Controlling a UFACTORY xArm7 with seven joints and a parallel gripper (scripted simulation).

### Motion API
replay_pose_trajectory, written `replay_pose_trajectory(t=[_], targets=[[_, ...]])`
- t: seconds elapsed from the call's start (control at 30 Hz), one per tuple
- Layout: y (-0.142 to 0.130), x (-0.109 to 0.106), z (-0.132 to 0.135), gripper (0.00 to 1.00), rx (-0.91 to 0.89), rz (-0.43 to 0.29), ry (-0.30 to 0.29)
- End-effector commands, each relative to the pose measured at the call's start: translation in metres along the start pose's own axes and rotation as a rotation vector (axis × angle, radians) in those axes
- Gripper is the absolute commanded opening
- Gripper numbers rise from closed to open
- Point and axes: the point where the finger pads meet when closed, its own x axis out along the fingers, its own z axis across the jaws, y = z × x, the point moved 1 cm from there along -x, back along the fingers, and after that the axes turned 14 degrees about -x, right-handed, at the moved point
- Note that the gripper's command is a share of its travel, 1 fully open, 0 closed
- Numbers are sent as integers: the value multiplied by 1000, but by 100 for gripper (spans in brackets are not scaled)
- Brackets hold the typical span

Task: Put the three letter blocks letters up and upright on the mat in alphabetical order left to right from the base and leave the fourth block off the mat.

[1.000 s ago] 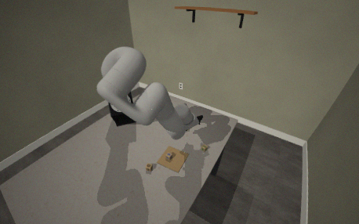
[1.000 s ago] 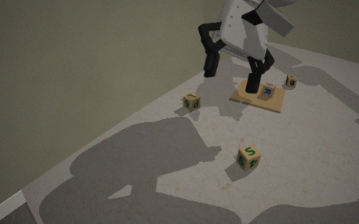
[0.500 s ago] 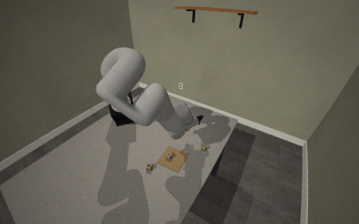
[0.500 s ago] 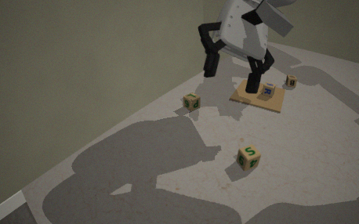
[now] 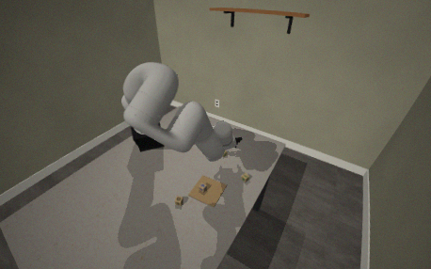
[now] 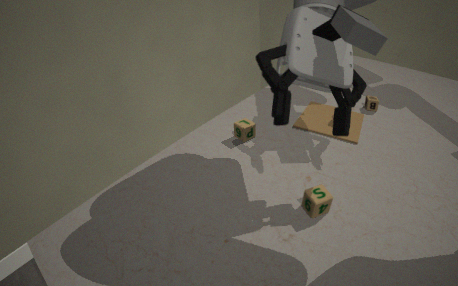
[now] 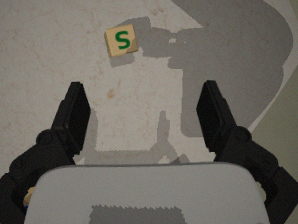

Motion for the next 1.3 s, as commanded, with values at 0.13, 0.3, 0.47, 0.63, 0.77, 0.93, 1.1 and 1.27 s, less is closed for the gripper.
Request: replay_pose_trajectory(t=[0.13, 0.3, 0.47, 0.63, 0.77, 0.93, 1.1, 1.27], targets=[[16, 8, 6, 100, 51, 135, 78], [32, 7, 13, 100, 92, 206, 114], [47, 0, 22, 100, 128, 276, 142], [56, -7, 28, 100, 147, 319, 155], [56, -7, 28, 100, 148, 319, 155], [56, -7, 28, 100, 148, 319, 155], [56, -7, 28, 100, 148, 319, 155], [56, -7, 28, 100, 148, 319, 155]])
